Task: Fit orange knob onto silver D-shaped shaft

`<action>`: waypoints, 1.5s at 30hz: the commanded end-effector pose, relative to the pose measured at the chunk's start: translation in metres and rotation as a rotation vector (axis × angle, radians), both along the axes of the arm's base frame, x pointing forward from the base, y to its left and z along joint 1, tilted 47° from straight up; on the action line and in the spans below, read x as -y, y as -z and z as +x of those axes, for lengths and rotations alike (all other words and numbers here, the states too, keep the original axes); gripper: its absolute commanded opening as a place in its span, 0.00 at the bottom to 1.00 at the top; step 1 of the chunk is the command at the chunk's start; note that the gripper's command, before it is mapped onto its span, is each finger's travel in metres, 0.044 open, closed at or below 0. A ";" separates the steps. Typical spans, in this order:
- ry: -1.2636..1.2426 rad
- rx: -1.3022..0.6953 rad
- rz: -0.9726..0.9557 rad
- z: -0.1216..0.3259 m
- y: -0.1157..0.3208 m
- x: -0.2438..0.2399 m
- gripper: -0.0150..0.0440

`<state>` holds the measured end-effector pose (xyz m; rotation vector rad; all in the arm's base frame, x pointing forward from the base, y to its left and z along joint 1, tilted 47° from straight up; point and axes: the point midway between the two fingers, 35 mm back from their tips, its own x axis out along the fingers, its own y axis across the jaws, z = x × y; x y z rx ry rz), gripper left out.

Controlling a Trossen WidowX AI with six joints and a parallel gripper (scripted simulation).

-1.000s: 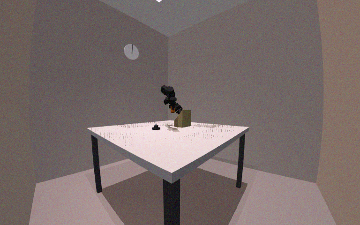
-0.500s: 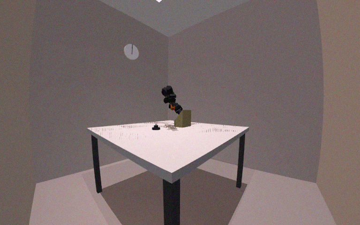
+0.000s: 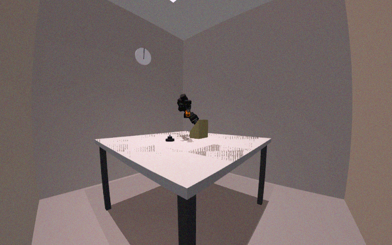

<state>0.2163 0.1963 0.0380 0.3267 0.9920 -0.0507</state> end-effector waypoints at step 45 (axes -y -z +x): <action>-0.054 0.027 0.080 -0.001 0.001 0.002 0.25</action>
